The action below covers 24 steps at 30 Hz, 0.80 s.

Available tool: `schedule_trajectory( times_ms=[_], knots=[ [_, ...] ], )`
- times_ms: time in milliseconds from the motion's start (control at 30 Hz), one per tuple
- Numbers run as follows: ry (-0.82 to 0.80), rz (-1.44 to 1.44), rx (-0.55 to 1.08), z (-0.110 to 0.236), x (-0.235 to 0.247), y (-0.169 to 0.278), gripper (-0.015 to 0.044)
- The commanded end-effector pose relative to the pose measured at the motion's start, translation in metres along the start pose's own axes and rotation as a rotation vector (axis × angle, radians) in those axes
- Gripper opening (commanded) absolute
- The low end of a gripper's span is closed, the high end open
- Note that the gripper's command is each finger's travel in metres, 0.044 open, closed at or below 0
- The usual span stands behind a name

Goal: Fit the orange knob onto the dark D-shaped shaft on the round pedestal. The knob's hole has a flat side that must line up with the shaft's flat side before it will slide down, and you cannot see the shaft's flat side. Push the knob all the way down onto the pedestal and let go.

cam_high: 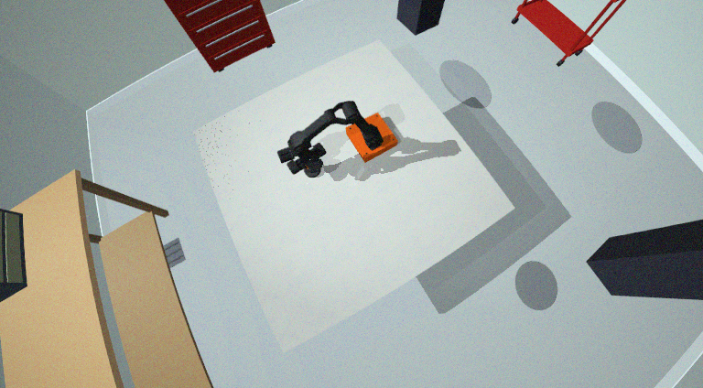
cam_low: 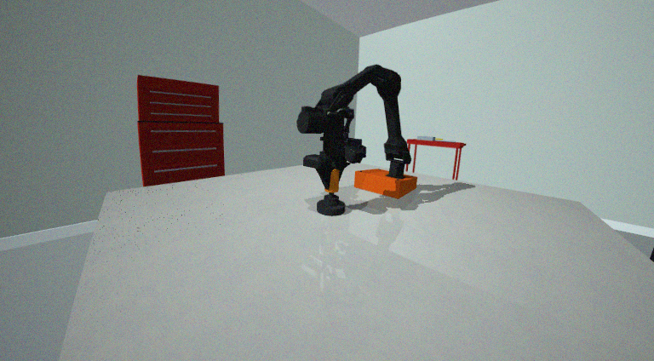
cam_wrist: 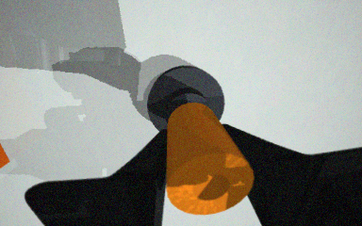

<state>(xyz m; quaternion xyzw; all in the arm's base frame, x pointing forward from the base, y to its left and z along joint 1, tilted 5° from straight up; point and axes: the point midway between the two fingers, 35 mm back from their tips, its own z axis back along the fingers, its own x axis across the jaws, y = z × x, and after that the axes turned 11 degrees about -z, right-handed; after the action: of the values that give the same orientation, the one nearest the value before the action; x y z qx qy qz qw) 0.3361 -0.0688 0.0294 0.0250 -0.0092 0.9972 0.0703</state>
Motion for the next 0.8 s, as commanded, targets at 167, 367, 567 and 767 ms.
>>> schedule_trajectory(
  times_ms=[167, 367, 567, 767],
  knots=[
    [0.009, 0.006, 0.002, -0.0023, 0.001, 0.0, 0.0],
    [0.009, 0.006, 0.002, -0.0028, -0.0004, 0.0002, 0.0],
    [0.009, 0.006, 0.002, 0.0003, -0.0009, 0.0003, 0.0],
    [0.009, 0.061, 0.002, 0.003, -0.0022, 0.0005, 0.0]
  ],
)
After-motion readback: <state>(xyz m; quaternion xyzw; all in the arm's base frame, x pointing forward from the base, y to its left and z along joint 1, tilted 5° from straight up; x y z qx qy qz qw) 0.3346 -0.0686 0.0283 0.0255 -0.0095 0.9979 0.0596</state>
